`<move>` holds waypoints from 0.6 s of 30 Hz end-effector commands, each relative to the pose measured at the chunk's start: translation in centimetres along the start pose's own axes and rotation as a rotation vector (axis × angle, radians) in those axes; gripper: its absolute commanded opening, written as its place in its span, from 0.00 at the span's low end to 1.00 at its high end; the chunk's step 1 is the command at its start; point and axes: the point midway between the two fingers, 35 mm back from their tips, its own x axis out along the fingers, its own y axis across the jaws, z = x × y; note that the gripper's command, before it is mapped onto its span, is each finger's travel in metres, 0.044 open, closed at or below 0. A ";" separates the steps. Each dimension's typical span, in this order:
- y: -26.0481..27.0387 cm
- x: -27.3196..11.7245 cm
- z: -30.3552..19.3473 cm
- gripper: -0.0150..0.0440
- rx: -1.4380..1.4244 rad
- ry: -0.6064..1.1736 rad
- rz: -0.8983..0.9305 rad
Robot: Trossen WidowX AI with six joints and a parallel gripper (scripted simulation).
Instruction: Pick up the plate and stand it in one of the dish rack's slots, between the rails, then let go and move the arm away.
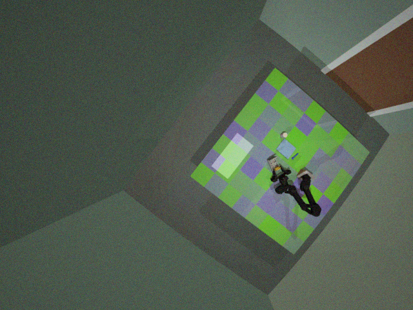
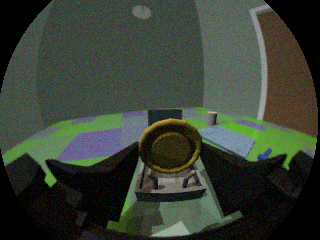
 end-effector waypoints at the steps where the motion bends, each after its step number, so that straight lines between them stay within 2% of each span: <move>1: 0.0 0.0 0.1 0.25 -0.004 0.002 0.000; 7: 0.0 0.0 0.1 0.25 -0.004 0.002 0.000; 18: 0.0 0.0 0.1 0.74 0.002 -0.001 0.000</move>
